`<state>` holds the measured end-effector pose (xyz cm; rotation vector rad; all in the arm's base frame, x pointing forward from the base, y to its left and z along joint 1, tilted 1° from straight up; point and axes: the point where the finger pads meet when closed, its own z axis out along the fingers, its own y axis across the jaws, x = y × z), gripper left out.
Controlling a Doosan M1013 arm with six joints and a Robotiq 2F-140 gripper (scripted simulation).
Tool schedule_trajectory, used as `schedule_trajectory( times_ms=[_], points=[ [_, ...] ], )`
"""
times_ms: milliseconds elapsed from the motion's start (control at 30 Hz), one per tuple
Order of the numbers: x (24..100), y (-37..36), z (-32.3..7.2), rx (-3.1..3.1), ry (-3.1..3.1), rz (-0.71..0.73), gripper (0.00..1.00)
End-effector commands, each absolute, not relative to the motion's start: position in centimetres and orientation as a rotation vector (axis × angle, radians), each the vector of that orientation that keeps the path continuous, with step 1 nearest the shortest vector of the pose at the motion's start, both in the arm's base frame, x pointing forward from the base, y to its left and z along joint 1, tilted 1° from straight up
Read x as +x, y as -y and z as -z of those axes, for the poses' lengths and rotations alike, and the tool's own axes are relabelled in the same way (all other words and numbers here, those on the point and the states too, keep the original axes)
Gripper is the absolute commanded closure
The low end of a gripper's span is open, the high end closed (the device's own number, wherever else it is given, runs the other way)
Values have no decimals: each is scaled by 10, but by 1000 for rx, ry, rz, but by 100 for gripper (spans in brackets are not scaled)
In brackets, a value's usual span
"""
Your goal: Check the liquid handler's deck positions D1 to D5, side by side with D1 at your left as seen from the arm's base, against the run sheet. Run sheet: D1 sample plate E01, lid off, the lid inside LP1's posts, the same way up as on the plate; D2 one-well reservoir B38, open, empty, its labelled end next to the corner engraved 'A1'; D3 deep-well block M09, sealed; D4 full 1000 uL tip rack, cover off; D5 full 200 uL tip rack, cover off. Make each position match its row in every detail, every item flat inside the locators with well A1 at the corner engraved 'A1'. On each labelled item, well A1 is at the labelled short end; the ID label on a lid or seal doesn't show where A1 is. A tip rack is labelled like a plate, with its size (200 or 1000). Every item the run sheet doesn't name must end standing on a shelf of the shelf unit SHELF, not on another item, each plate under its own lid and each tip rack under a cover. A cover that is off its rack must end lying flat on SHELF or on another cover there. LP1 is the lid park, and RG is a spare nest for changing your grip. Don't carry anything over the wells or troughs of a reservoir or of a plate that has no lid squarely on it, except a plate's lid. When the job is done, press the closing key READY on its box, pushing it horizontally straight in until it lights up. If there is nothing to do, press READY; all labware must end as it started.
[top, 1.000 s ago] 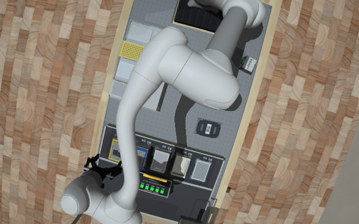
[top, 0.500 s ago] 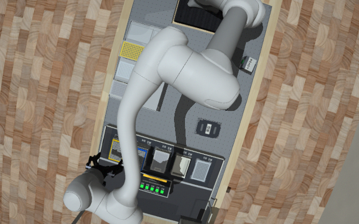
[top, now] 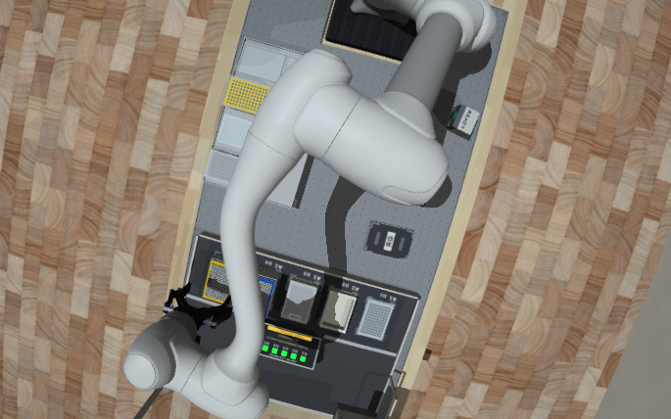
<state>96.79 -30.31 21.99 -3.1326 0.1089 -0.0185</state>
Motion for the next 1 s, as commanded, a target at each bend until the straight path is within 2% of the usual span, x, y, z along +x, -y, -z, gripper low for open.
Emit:
schedule_trajectory(
  times_ms=[0, 967],
  points=[
    [969, 299, -211, -3126, -114, 22, 21],
    [970, 299, -169, -3126, -113, 21, 21]
  ],
)
